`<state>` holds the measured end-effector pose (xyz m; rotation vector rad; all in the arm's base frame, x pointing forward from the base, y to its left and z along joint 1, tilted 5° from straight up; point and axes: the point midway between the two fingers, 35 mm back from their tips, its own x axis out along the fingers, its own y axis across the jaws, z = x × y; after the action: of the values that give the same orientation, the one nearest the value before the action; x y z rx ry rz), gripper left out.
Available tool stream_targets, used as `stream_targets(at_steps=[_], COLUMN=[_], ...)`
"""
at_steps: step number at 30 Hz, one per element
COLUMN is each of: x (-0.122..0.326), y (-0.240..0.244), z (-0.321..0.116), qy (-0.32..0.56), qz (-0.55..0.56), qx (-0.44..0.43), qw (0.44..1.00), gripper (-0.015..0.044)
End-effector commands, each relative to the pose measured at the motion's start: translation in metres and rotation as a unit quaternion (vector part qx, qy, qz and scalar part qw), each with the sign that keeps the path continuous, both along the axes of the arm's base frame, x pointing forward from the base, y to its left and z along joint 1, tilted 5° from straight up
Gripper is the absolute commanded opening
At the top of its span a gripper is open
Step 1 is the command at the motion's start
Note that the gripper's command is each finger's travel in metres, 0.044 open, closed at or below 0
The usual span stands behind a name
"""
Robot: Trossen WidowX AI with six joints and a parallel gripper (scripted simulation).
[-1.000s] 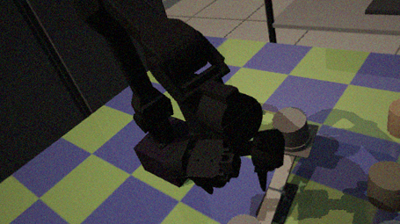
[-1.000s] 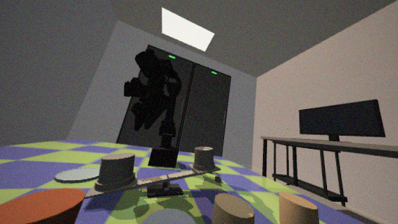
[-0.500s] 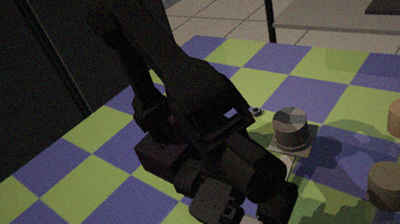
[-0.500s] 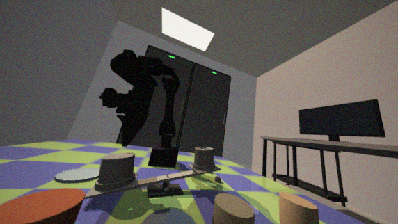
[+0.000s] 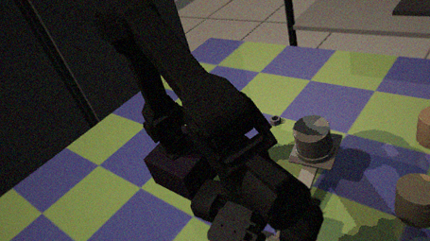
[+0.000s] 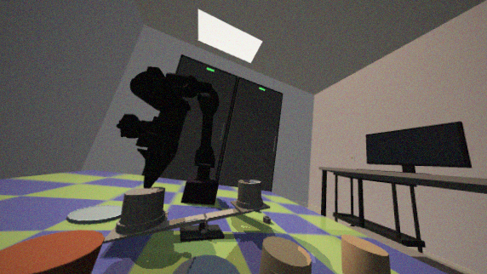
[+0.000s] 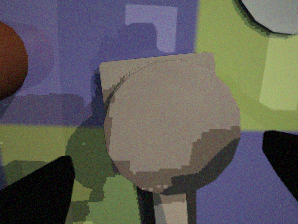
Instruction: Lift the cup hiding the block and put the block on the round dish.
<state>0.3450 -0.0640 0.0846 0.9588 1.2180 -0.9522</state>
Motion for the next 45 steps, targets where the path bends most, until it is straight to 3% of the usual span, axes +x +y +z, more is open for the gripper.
stream_targets(at_steps=[1, 33, 45], x=[-0.001, 0.001, 0.001], y=[-0.001, -0.004, -0.004], z=[-0.012, -0.060, -0.060], qy=[0.010, 0.010, 0.010], qz=[-0.002, -0.002, -0.002], qx=[-0.001, -0.001, -0.001], qw=[1.000, 1.000, 1.000], gripper=[0.0440, 0.0440, 0.0360])
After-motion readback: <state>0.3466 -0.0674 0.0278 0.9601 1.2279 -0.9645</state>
